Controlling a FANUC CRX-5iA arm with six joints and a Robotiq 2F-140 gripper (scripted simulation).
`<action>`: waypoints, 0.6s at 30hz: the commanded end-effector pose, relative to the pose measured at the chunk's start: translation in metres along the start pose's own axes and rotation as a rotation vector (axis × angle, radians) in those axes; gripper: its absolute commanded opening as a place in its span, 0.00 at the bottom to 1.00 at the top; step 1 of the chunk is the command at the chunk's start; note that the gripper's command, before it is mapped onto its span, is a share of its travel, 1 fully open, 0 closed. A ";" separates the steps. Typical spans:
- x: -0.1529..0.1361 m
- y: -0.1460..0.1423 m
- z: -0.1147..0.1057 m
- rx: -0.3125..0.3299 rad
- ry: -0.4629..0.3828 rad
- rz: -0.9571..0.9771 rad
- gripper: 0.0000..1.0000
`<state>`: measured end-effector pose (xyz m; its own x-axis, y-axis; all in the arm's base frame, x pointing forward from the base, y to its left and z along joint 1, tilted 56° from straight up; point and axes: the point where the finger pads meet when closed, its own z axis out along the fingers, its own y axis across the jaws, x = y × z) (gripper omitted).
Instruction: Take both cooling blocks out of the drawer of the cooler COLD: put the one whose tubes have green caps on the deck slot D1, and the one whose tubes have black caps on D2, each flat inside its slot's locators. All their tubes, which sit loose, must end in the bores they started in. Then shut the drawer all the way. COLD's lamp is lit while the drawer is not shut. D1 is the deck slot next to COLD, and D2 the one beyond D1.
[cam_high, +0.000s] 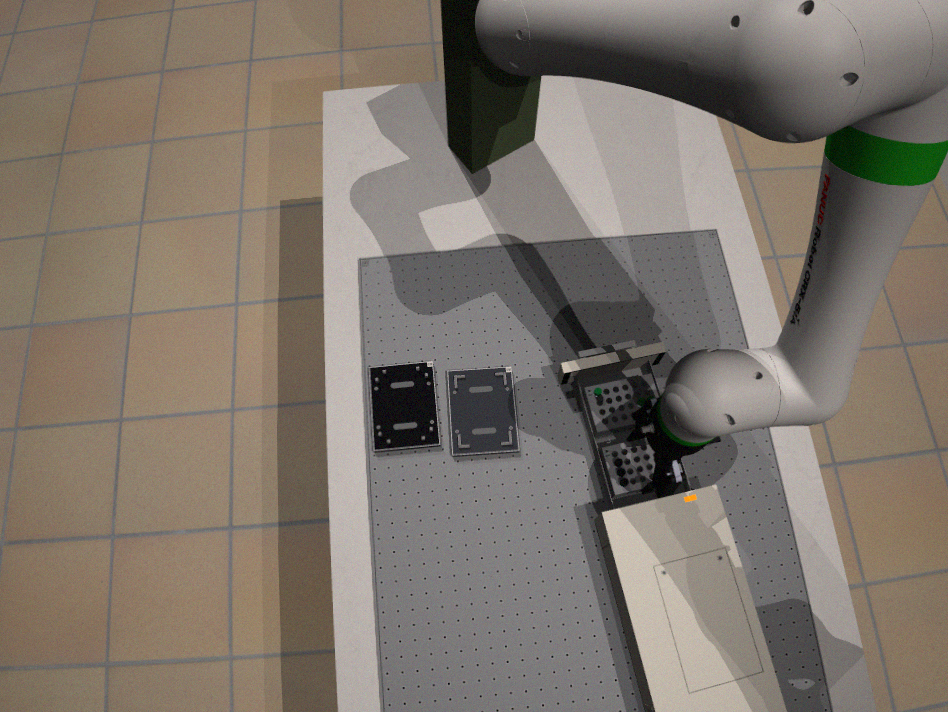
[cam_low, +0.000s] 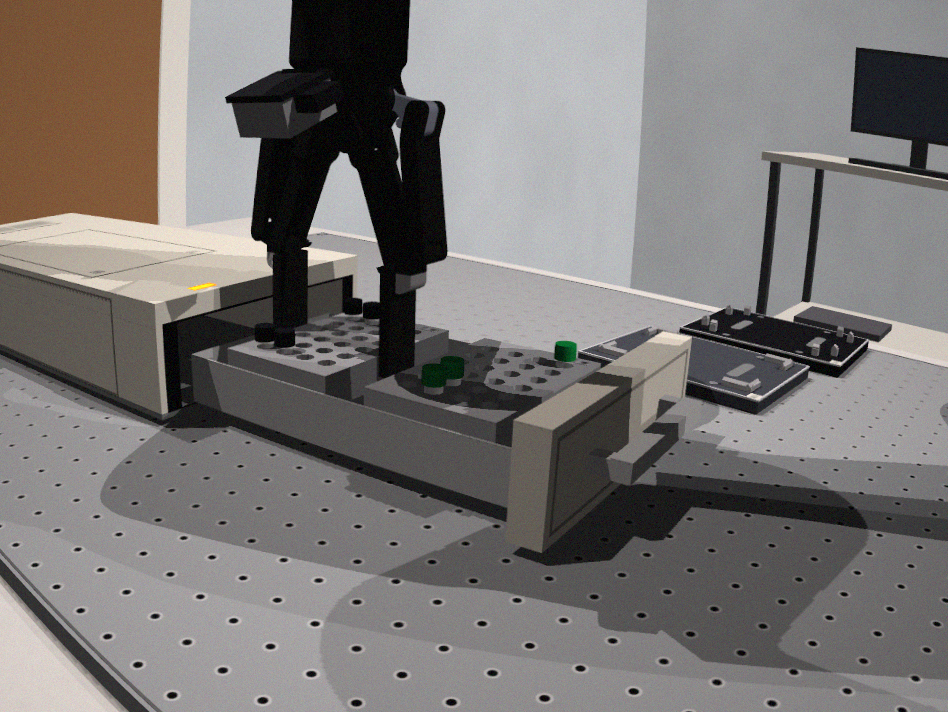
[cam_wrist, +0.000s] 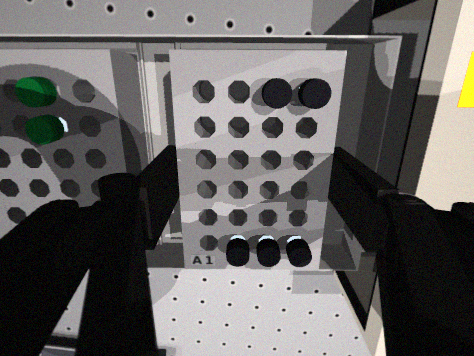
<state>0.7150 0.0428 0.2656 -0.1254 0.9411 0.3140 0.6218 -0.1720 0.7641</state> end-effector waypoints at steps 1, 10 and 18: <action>0.000 0.001 -0.001 -0.002 0.000 0.000 0.40; 0.000 0.001 -0.001 -0.002 0.000 0.000 0.30; 0.000 0.001 -0.001 -0.002 0.000 0.000 0.18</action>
<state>0.7150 0.0428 0.2656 -0.1254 0.9411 0.3140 0.6218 -0.1720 0.7641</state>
